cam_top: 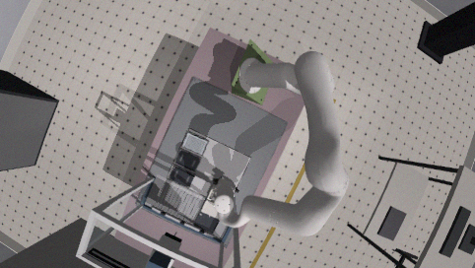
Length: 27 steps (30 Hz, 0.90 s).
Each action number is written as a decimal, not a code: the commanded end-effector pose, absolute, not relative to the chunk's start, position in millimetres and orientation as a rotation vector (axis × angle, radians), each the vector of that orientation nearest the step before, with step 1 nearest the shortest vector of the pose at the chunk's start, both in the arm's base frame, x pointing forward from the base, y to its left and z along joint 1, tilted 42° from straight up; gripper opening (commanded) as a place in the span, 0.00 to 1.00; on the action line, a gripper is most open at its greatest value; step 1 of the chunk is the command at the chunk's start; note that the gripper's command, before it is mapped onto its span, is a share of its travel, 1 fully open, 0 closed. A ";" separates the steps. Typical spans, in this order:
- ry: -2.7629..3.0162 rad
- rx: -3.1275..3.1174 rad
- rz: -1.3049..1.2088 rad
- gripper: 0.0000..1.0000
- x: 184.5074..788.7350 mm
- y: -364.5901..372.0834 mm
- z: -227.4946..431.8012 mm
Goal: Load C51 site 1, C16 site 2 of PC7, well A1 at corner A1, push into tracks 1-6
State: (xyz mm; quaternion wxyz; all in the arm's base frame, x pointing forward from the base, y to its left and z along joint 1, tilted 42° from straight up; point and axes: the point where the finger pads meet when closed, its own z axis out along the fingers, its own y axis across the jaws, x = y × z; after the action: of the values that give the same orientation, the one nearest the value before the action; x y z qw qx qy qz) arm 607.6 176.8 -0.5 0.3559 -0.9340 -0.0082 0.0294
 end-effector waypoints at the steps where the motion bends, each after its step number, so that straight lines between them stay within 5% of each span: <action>1: -0.021 -2.413 0.073 0.82 610.2 176.3 0.3; 27: -0.021 -2.413 0.073 0.82 615.7 176.5 0.0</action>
State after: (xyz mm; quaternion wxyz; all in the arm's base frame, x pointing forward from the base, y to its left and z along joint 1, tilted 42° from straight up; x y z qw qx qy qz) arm 614.7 177.1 -1.0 0.3562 -0.9339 -0.0084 0.0298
